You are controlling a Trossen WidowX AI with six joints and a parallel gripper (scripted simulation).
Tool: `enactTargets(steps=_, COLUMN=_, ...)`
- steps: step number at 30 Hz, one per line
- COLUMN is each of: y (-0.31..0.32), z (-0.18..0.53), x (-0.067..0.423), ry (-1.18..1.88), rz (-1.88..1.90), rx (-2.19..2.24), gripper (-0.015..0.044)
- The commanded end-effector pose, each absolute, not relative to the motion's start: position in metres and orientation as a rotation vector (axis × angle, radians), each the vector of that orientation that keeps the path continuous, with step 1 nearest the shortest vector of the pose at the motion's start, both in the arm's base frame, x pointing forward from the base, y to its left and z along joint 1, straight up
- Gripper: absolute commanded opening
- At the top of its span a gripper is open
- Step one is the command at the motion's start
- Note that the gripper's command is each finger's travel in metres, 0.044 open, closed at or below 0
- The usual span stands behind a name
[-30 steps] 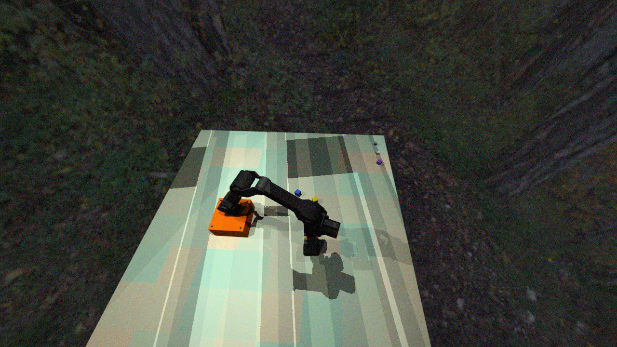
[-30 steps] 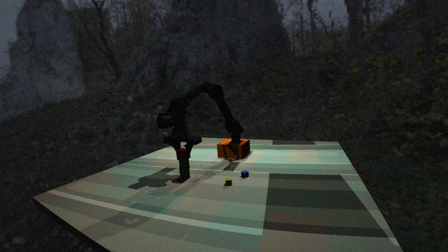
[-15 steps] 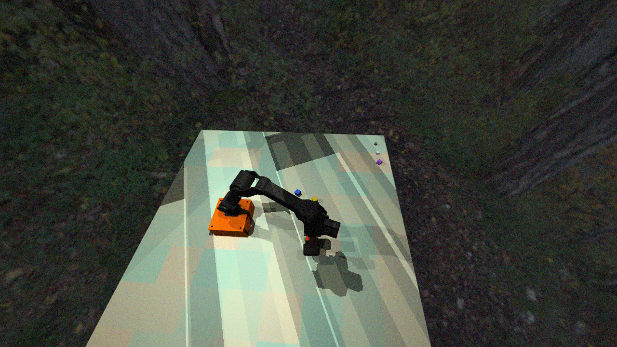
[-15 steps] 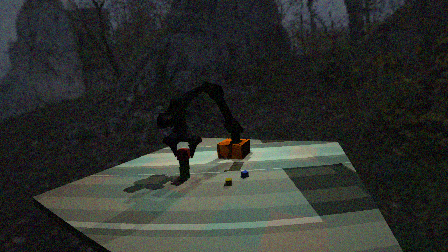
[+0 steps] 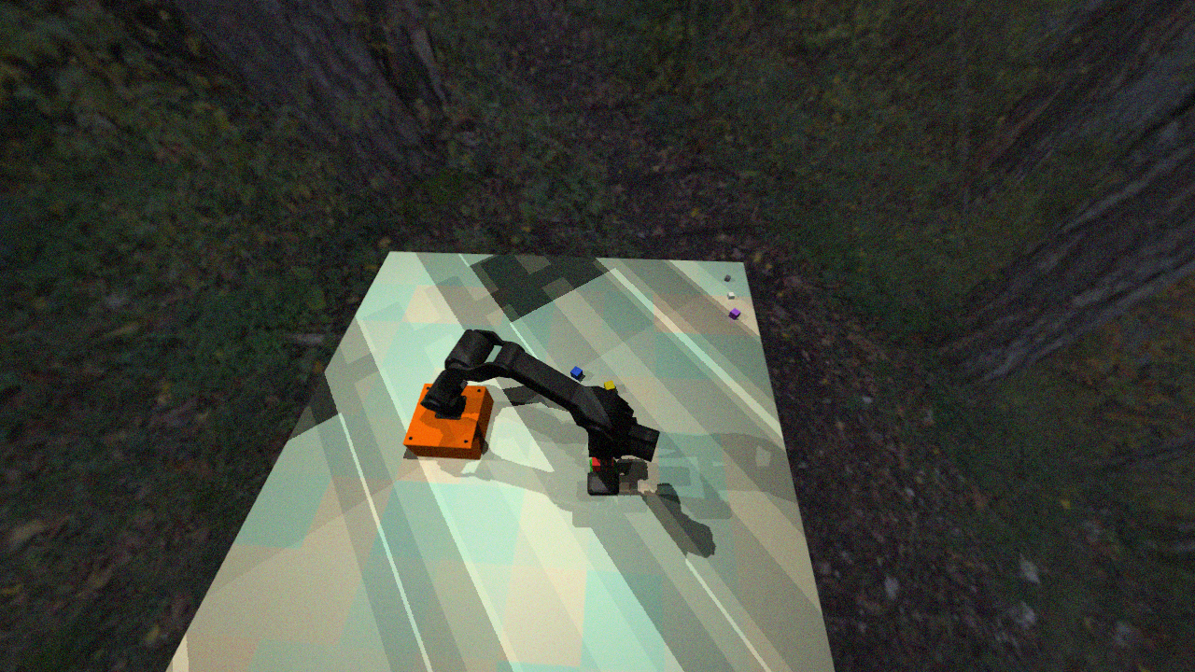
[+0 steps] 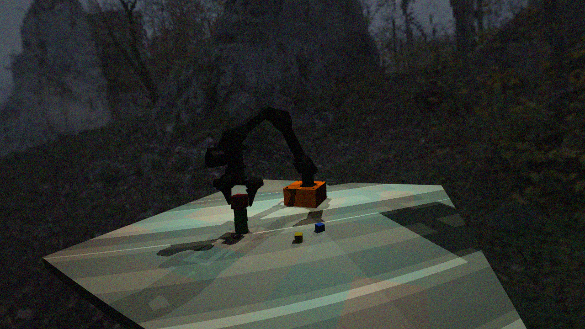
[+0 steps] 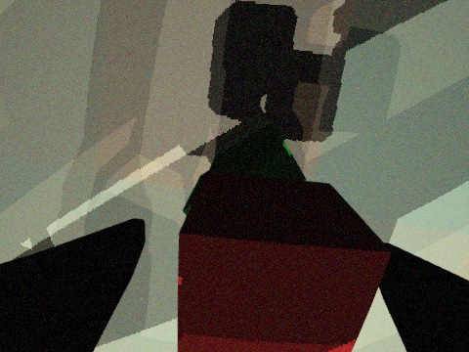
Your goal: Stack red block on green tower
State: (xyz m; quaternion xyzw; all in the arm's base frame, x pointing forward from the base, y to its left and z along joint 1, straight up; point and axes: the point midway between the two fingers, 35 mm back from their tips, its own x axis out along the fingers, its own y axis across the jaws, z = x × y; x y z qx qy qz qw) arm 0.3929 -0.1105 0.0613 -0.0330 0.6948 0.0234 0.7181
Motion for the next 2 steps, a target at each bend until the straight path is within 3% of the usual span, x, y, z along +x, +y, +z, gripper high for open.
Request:
enactTargets(steps=1, y=-0.1106, z=0.0610, x=0.3931, ry=1.536, rz=0.052, rx=-0.073, gripper=0.0440)
enactTargets(steps=2, y=-0.1106, z=0.0610, x=0.3931, ry=1.536, rz=0.052, rx=-0.073, gripper=0.0440)
